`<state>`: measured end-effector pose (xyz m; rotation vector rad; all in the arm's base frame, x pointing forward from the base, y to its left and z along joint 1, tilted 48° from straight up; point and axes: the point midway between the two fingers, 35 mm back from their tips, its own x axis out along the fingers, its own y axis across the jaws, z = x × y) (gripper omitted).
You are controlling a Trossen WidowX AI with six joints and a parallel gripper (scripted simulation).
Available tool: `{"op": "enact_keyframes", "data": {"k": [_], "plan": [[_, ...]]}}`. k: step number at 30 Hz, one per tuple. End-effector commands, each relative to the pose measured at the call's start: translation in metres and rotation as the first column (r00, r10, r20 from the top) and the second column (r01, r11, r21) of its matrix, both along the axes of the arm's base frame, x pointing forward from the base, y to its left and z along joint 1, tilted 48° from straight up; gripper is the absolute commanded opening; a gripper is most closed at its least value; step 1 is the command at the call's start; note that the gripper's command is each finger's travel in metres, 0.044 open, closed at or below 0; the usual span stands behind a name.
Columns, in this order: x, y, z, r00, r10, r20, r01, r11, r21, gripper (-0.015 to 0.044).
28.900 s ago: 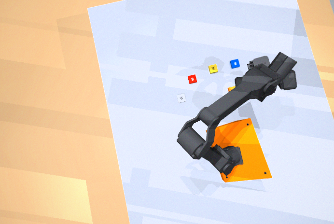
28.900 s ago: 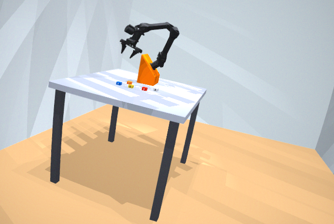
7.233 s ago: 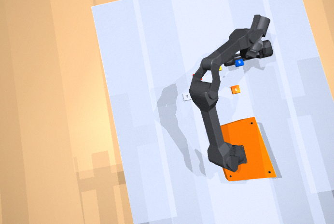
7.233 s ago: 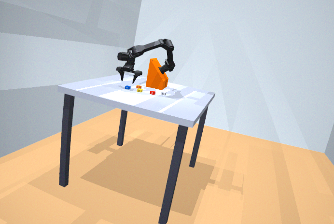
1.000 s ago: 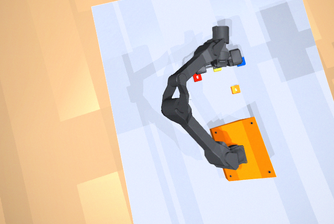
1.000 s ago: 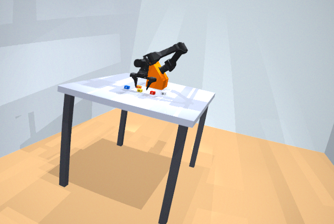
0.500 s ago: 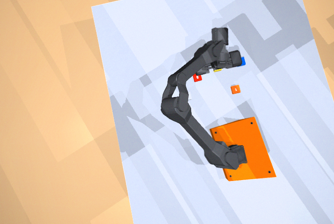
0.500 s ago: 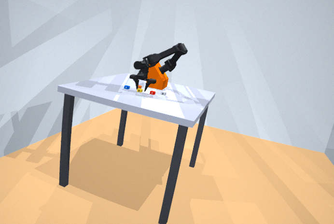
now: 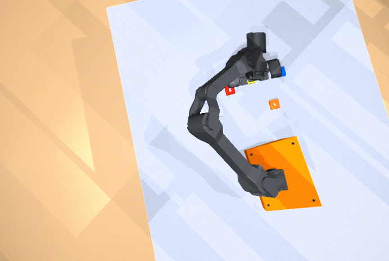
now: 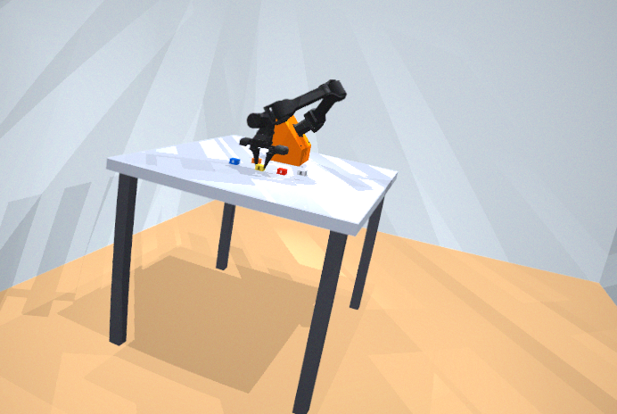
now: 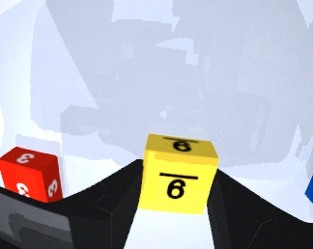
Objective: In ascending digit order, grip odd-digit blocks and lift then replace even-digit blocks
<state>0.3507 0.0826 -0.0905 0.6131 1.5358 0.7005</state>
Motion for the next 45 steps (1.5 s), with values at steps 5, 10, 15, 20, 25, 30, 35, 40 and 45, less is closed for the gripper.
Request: {"op": "enact_keyframes", "data": {"k": [5,10,15,20,25,30,35,40,45], "plan": [[0.0,0.001,0.0,1.0,-0.003,-0.003,0.003,1.0,0.005,0.012],[0.0,0.001,0.0,1.0,-0.003,-0.003,0.003,1.0,0.005,0.0199],[0.0,0.001,0.0,1.0,-0.003,-0.003,0.003,1.0,0.005,0.033],[0.0,0.001,0.0,1.0,-0.003,-0.003,0.003,1.0,0.005,0.04],[0.003,-0.024,0.022,1.0,-0.003,-0.003,0.003,1.0,0.003,0.04],[0.003,-0.026,0.026,1.0,-0.003,-0.003,0.003,1.0,0.003,0.04],[-0.007,-0.004,0.089,1.0,-0.004,-0.004,0.004,1.0,-0.001,0.04],[-0.034,0.02,0.156,1.0,-0.004,-0.005,0.004,1.0,-0.002,0.04],[-0.075,0.04,0.212,1.0,-0.004,-0.008,0.004,1.0,0.002,0.04]]}}
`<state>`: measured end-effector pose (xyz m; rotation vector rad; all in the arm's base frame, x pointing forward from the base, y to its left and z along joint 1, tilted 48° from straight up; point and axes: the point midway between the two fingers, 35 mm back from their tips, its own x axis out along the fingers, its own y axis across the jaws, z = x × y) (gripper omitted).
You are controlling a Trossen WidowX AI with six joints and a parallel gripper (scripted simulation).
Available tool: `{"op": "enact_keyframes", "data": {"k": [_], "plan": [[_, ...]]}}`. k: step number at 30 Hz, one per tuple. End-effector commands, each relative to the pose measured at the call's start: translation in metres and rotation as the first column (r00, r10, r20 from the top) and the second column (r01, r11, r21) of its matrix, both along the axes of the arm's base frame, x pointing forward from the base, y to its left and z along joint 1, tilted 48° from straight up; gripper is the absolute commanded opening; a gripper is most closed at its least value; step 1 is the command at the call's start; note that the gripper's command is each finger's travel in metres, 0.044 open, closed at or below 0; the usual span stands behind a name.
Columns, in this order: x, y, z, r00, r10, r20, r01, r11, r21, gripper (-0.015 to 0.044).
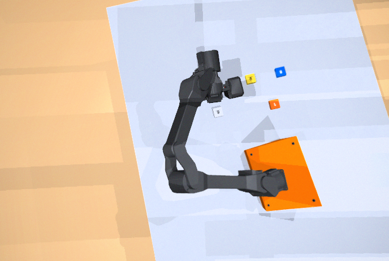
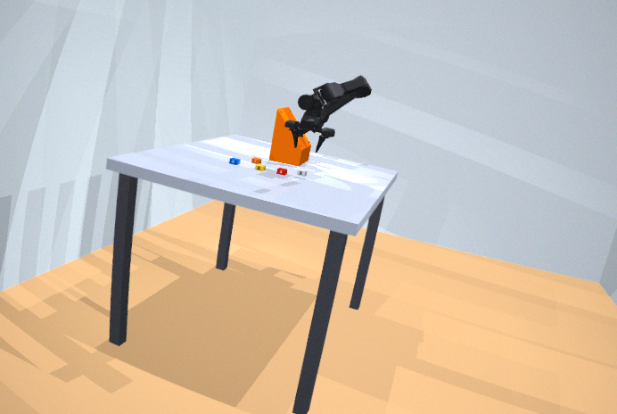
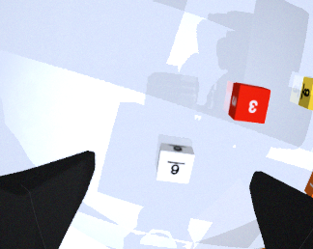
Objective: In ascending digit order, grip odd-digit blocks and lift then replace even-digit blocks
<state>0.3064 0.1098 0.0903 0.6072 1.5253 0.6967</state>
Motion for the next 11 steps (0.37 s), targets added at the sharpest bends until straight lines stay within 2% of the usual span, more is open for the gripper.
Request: {"op": "enact_keyframes", "data": {"k": [1,4,11], "plan": [[-0.04,0.016,0.041,1.0,0.0,-0.019,0.001,1.0,0.008,0.04],[-0.063,0.023,0.062,1.0,0.0,-0.021,0.0,1.0,0.012,0.04],[-0.065,0.024,0.063,1.0,0.001,-0.021,0.0,1.0,0.012,0.04]]}}
